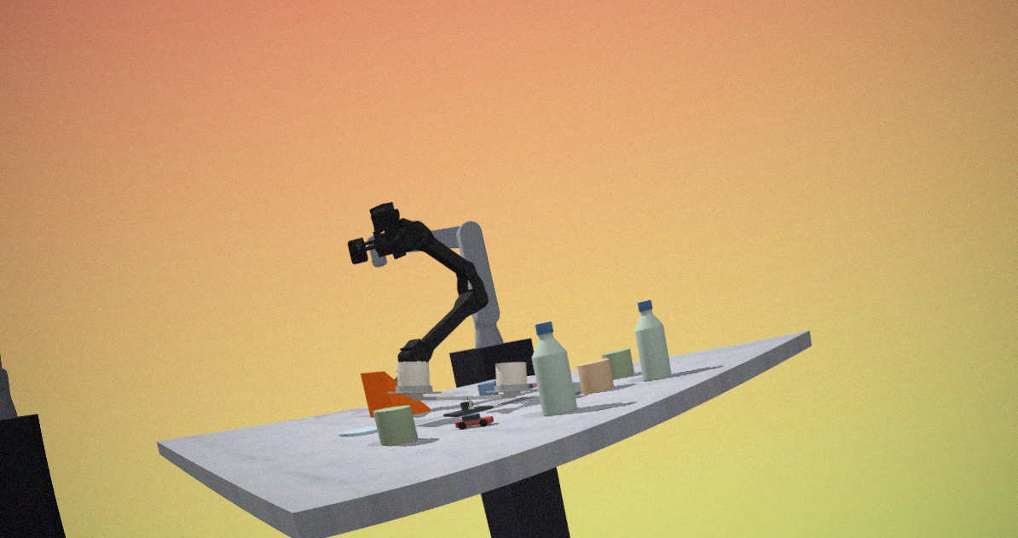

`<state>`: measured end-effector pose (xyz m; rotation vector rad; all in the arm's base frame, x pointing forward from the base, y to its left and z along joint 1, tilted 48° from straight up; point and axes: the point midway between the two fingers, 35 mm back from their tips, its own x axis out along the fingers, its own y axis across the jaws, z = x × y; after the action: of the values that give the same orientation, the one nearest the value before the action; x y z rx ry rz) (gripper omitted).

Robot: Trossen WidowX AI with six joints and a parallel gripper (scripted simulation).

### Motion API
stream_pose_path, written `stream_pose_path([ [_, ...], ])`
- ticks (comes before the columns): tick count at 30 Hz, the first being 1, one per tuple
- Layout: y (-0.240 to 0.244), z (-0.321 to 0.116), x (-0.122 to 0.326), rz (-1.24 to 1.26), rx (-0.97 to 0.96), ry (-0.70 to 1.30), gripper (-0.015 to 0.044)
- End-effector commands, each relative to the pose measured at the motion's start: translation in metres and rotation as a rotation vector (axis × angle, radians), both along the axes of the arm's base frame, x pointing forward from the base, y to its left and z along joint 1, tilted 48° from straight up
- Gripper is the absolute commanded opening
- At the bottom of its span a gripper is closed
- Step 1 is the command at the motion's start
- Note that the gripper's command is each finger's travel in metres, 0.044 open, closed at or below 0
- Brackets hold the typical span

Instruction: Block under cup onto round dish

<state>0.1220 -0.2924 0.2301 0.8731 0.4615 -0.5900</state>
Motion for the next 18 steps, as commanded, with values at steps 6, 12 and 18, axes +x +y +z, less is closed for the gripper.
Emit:
stream_pose_path([
  [6,0.047,-0.041,0.024,0.300,0.076,0.033,0.0440],
  [12,0.080,-0.058,0.035,0.493,0.113,0.019,0.0440],
  [18,0.116,-0.068,0.043,0.686,0.148,-0.027,0.0440],
])
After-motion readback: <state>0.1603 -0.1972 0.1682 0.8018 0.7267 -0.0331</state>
